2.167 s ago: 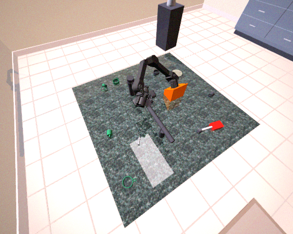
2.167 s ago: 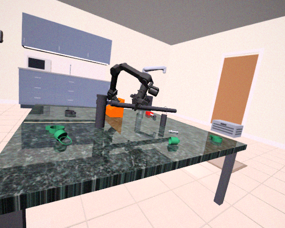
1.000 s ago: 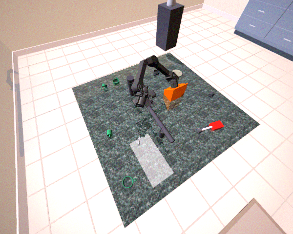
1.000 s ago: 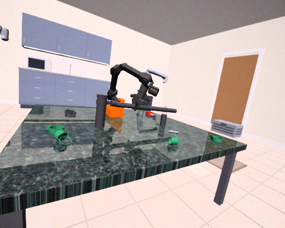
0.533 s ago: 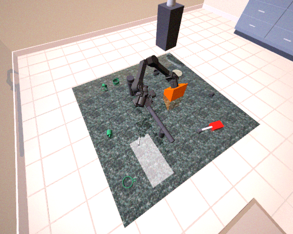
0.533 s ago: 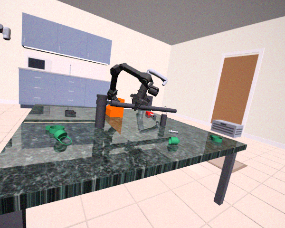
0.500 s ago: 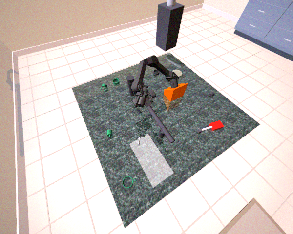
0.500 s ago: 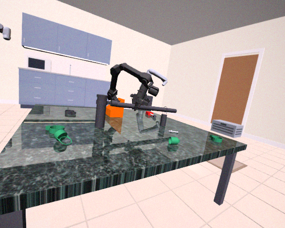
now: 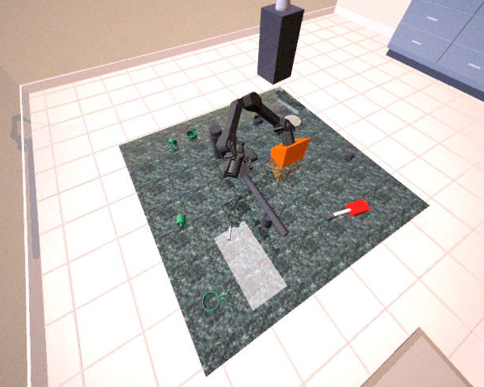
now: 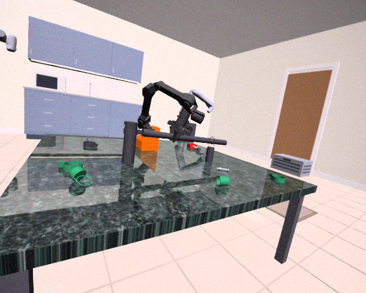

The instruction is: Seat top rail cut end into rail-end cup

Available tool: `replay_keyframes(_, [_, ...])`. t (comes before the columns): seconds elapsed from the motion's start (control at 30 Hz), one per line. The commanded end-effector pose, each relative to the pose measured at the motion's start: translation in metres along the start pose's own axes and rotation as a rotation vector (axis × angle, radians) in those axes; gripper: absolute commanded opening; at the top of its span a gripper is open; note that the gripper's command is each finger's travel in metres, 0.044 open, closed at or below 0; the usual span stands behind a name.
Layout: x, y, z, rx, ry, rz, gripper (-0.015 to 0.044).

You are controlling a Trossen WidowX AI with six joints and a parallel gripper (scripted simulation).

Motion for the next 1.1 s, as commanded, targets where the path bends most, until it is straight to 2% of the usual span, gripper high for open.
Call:
replay_keyframes(0.0, [-0.001, -0.003, 0.007, -0.008, 0.011, -0.009, 0.0000])
replay_keyframes(0.6, [-0.001, -0.009, 0.012, -0.008, 0.011, -0.009, 0.0000])
replay_keyframes(1.07, [-0.002, 0.006, 0.004, 0.002, 0.000, 0.001, 0.0000])
Point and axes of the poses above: the point midway between the two fingers, 35 mm back from their tips, its own z axis back along the fingers, its own x axis across the jaws, y = z × x, the point moved 3 cm from there along z, back along the fingers, and after that the axes turned 5 degrees about -z, right-handed, at the moved point
